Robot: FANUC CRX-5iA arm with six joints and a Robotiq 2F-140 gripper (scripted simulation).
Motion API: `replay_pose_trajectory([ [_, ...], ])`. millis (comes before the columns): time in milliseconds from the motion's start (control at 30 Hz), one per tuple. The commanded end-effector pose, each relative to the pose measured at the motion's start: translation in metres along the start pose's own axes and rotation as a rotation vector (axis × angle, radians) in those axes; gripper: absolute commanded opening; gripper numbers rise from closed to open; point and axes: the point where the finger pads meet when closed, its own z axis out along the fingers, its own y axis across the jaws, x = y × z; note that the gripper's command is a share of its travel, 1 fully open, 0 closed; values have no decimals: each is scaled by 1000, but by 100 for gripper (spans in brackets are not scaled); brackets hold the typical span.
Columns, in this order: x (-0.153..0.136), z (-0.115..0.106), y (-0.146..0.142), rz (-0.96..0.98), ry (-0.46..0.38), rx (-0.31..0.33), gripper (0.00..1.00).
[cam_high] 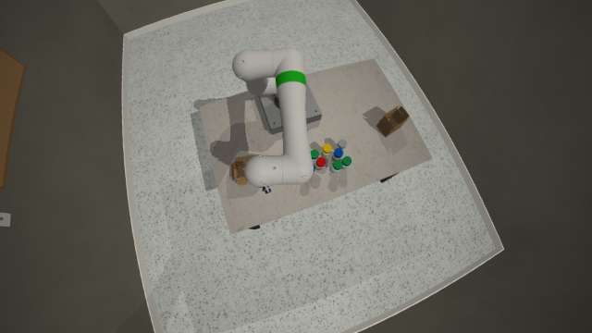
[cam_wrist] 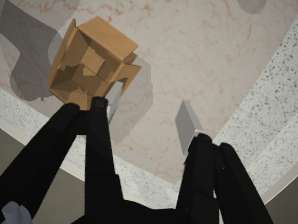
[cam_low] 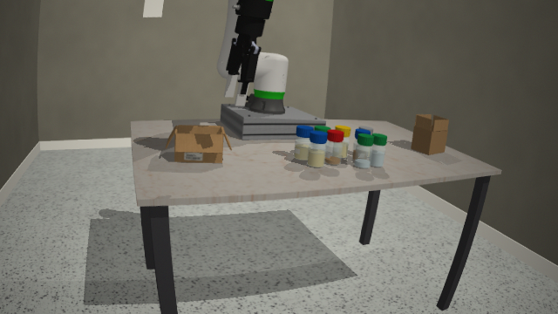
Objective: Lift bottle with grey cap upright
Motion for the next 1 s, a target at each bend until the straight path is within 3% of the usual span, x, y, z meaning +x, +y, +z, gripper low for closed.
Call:
replay_pose_trajectory([
  [0, 50, -1, 9, -79, 46, -2, 51],
  [267, 187, 1, 38, -281, 179, -2, 51],
  [300, 198, 1, 41, -281, 179, -2, 51],
  [467, 198, 1, 41, -281, 179, -2, 51],
  [833, 387, -2, 15, -581, 368, 42, 51],
  [967, 396, -2, 14, -581, 368, 42, 51],
])
